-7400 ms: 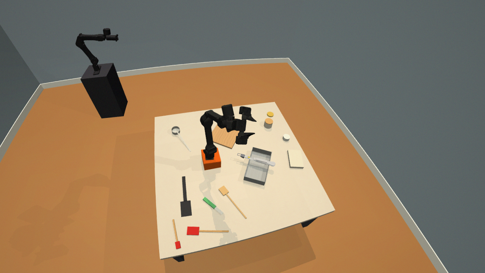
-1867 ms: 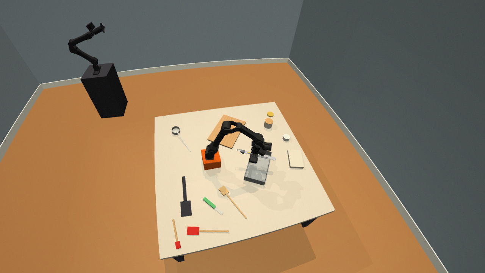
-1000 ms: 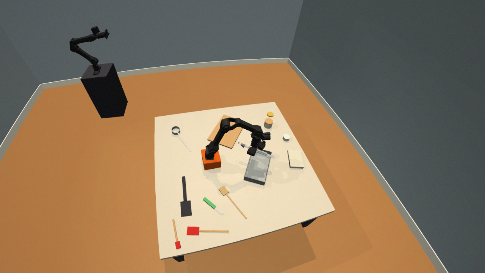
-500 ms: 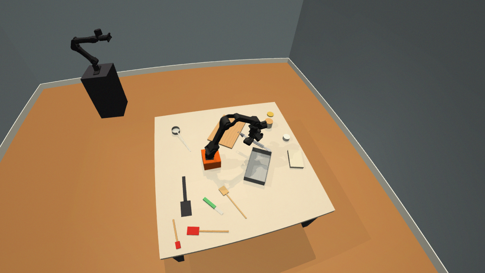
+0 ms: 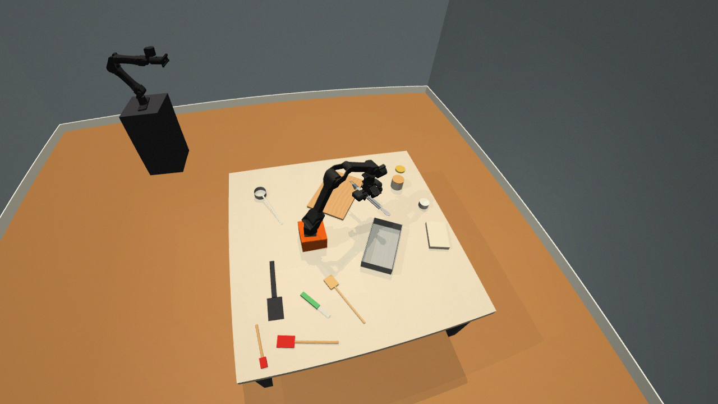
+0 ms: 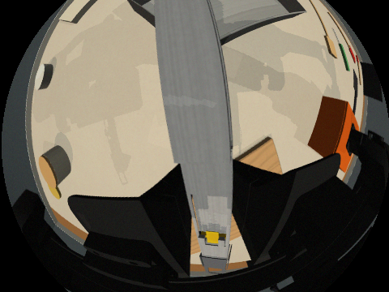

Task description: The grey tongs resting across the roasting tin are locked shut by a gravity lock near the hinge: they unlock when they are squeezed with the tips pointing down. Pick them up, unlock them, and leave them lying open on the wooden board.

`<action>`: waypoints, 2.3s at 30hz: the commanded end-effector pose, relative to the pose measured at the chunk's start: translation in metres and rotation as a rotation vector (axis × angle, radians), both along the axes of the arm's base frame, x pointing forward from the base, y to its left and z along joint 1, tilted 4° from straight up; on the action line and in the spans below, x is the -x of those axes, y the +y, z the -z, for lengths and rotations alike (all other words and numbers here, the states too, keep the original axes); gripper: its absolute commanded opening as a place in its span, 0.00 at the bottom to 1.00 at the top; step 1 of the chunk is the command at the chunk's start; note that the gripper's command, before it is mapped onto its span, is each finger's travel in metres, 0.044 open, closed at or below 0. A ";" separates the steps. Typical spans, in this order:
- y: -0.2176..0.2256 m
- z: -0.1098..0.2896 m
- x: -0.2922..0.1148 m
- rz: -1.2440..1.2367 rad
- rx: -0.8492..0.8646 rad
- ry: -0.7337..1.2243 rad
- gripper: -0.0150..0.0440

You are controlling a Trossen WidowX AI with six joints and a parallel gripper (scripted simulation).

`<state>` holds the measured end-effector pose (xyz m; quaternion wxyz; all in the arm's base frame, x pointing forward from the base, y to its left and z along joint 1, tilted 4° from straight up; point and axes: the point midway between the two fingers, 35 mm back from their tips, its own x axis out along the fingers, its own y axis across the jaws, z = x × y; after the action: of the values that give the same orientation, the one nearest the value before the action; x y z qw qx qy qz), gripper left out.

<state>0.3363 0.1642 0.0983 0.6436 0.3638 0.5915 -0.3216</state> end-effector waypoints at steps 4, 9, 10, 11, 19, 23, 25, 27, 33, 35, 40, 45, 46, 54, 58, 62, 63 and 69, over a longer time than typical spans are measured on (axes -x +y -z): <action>0.008 -0.004 0.001 0.038 0.000 -0.009 0.00; 0.027 -0.003 0.008 0.083 -0.007 -0.007 0.00; 0.033 -0.003 0.011 0.098 -0.009 -0.007 0.00; 0.039 -0.003 0.013 0.113 -0.011 -0.007 0.00; 0.083 -0.001 0.038 0.218 -0.026 -0.001 0.00; 0.105 0.000 0.053 0.278 -0.034 0.003 0.00; 0.115 0.000 0.061 0.311 -0.038 0.005 0.00; 0.126 0.001 0.070 0.344 -0.042 0.007 0.00; 0.155 0.003 0.097 0.439 -0.053 0.011 0.00; 0.164 0.003 0.107 0.473 -0.057 0.013 0.00; 0.186 0.005 0.133 0.558 -0.066 0.017 0.00; 0.196 0.005 0.147 0.599 -0.070 0.020 0.00; 0.196 0.005 0.147 0.599 -0.070 0.020 0.00; 0.196 0.005 0.147 0.601 -0.079 0.024 0.00; 0.197 0.004 0.146 0.608 -0.130 0.045 0.00; 0.198 0.002 0.144 0.614 -0.202 0.074 0.00; 0.198 0.001 0.144 0.615 -0.219 0.081 0.00; 0.198 -0.003 0.142 0.618 -0.328 0.120 0.00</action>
<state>0.1942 0.3628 0.0979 0.4293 0.5948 0.5210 -0.4364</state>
